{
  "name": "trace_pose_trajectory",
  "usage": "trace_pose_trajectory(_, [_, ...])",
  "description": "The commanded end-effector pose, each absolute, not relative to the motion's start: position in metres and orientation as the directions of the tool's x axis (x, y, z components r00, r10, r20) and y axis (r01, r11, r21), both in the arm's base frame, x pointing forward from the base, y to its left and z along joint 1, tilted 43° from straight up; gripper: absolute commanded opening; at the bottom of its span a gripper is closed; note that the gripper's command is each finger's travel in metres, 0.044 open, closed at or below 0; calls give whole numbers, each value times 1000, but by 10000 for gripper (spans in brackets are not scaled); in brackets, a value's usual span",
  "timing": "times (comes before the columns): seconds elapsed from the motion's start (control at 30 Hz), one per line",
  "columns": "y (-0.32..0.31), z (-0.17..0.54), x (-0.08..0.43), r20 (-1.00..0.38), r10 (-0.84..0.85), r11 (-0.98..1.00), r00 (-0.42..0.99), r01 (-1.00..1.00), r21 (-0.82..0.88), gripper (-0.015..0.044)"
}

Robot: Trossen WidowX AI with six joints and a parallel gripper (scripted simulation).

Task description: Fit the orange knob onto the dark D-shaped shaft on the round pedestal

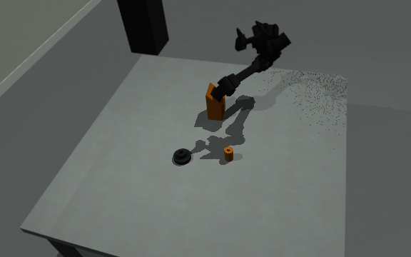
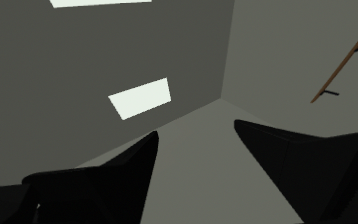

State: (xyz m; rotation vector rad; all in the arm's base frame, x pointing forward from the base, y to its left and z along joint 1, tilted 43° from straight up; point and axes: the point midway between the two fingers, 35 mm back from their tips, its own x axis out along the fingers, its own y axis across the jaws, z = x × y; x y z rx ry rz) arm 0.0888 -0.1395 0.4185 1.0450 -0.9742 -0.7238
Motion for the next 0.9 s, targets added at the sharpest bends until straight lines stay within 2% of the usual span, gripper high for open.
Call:
trace_pose_trajectory(0.0, [-140,418,89,304,-861,351,408,43,936,426])
trace_pose_trajectory(0.07, [-140,416,100,285,-849,358,445,88,930,440])
trace_pose_trajectory(0.17, [-137,402,147,184,-784,404,593,263,876,440])
trace_pose_trajectory(0.33, [-122,361,221,-55,-618,533,785,469,704,440])
trace_pose_trajectory(0.47, [-99,316,268,-282,-437,663,854,518,540,440])
trace_pose_trajectory(0.67, [-52,243,310,-602,-123,838,789,407,363,440])
trace_pose_trajectory(0.87, [10,171,319,-826,238,921,511,151,359,440])
